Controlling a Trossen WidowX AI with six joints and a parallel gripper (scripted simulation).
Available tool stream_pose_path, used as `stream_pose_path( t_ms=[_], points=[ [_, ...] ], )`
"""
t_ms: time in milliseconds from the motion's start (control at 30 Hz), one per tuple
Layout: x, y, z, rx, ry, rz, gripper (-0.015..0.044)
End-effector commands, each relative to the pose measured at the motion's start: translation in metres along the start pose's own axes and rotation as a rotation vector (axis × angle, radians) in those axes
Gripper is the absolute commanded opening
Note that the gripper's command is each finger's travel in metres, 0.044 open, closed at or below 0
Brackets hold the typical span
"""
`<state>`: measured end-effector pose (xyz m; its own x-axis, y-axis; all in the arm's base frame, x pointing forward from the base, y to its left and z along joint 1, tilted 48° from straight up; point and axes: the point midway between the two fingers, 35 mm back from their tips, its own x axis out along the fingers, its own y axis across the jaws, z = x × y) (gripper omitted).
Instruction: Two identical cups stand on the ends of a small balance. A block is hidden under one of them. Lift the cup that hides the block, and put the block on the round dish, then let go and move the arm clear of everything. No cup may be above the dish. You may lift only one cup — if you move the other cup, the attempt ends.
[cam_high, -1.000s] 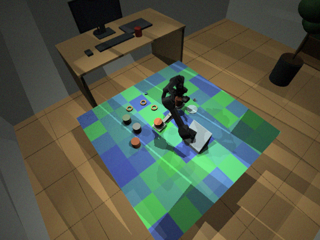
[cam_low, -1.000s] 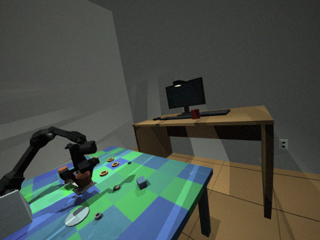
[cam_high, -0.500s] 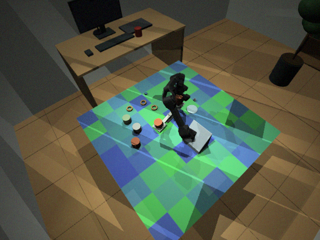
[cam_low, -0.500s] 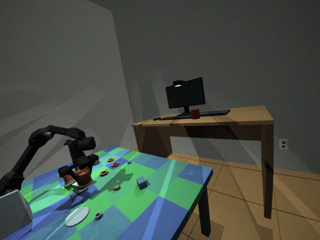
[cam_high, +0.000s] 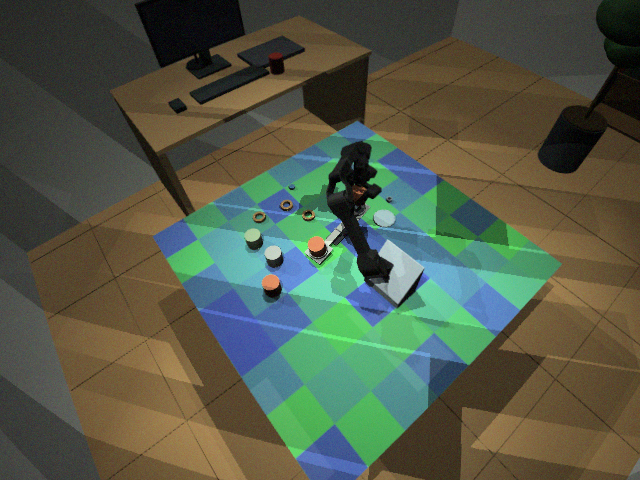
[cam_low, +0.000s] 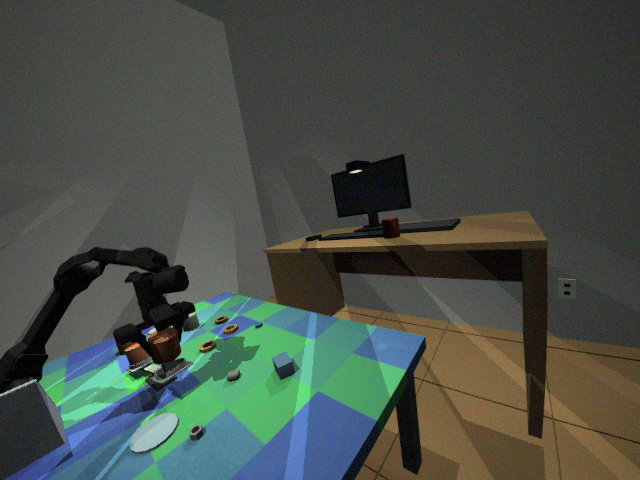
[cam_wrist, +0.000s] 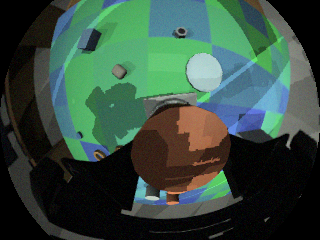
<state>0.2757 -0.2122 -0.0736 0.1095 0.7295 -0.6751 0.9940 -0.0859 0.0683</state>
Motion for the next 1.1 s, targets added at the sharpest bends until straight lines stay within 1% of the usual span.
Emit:
stream_pose_path(
  t_ms=[0, 633, 667, 700, 1067],
  points=[
    [-0.012, 0.000, 0.001, -0.008, -0.014, 0.007, 0.0000],
    [-0.035, -0.003, -0.002, -0.008, -0.012, 0.006, 0.0000],
    [-0.035, -0.003, -0.002, -0.008, -0.012, 0.006, 0.0000],
    [-0.027, -0.004, -0.003, 0.000, 0.001, 0.001, 0.0000],
    [-0.027, -0.004, -0.003, 0.000, 0.001, 0.001, 0.0000]
  ],
)
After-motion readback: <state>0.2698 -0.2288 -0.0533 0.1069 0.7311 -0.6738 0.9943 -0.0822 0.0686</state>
